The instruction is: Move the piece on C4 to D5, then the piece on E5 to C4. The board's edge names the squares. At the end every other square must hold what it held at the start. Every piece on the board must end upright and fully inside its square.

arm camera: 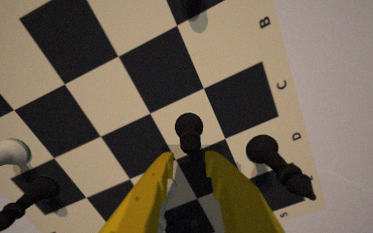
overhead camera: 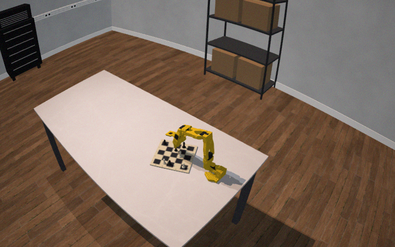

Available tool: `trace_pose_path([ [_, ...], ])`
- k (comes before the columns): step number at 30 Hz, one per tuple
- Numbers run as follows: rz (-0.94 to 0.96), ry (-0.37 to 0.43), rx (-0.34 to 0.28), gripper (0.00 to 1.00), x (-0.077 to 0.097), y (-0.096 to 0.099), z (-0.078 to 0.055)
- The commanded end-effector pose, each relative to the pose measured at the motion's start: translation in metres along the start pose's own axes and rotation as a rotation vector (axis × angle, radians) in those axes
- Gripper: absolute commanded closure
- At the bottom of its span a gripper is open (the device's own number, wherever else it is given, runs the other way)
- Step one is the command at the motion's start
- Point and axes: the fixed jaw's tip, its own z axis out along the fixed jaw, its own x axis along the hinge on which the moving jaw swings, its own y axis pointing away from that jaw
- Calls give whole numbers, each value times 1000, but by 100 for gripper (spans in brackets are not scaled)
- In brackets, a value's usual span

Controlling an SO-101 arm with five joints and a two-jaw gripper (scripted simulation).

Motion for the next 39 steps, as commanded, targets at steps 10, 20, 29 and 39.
trace_pose_path([
  [10,6,-16,-2,91,-7,1,-23],
  [20,6,-16,-2,91,-9,1,-27],
  [29,26,-16,5,90,-8,-5,-29],
  [39,243,-14,70,82,7,-60,-45],
])
